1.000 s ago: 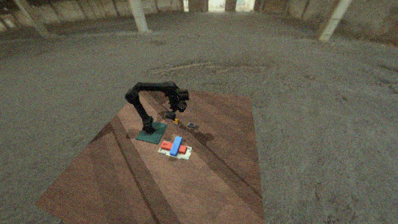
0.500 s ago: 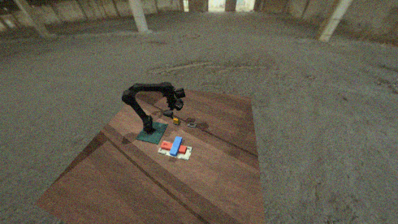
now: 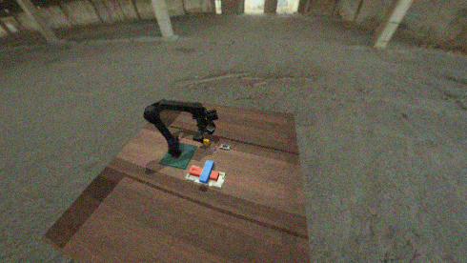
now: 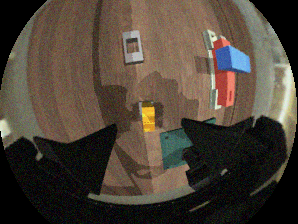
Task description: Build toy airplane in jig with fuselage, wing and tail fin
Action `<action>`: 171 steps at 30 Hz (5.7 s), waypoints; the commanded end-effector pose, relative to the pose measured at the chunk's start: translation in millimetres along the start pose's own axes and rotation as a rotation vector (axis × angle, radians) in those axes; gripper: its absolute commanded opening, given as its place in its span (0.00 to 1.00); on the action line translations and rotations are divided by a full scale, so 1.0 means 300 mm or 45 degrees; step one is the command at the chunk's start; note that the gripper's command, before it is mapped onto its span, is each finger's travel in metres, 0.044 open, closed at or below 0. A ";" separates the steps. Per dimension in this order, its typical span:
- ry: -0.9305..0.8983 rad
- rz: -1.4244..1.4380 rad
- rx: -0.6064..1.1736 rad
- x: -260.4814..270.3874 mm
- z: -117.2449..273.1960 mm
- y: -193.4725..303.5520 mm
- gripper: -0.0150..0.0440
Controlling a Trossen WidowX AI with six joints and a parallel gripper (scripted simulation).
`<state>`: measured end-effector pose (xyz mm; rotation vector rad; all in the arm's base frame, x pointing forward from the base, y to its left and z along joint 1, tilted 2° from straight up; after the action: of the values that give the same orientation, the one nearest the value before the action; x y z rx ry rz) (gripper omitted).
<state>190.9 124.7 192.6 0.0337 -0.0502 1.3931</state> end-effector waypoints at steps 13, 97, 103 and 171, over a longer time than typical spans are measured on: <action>-0.002 -0.007 0.007 0.003 -0.090 -0.001 1.00; -0.002 -0.006 0.006 0.002 0.243 -0.002 0.25; 0.000 -0.004 0.006 -0.012 0.255 -0.010 0.25; 0.032 0.140 0.001 -0.691 0.105 -0.193 0.25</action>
<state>215.3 -80.5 217.1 0.0121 -0.0377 1.4946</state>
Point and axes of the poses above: the point midway between the two fingers, 35 mm back from their tips, its own z axis back along the fingers, its own x axis across the jaws, y = z × x, the point moved 8 cm from there along z, back along the fingers, and after that the axes turned 4 degrees about -z, right-handed, at the moved point
